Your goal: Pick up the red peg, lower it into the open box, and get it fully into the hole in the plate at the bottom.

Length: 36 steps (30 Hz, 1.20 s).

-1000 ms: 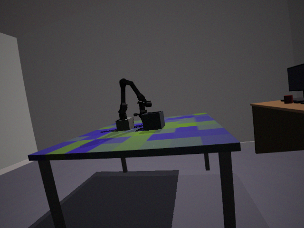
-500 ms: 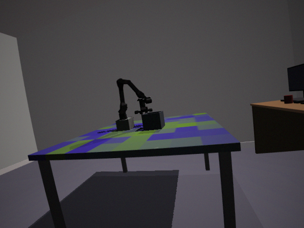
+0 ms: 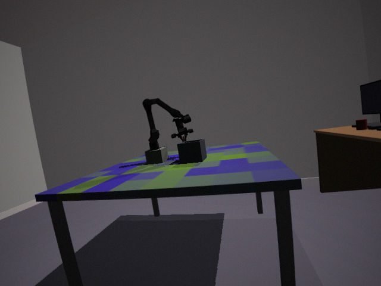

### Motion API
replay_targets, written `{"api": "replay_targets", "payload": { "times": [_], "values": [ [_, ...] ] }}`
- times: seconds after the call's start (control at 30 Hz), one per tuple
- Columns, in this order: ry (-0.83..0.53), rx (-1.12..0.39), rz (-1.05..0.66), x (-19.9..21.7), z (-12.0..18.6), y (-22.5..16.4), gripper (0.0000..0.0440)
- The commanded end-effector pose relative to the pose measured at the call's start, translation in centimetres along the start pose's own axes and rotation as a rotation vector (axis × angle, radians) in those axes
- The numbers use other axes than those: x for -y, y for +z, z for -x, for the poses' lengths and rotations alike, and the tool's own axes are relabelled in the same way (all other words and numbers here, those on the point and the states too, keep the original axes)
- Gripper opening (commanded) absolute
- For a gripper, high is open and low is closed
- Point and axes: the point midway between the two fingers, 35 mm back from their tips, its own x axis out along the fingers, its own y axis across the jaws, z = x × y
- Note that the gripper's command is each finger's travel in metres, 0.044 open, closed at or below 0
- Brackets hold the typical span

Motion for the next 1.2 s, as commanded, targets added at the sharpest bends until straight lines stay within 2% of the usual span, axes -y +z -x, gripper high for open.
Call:
{"api": "replay_targets", "payload": {
  "times": [0.0,0.63,1.17],
  "values": [
    [0.044,-0.003,0.008,-1.3,1.5,0.2,0.0000],
    [0.153,0.085,0.039,-5.4,7.9,5.0,0.0000],
    [0.135,0.185,-0.013,-6.2,9.9,11.3,0.0000]
  ]
}}
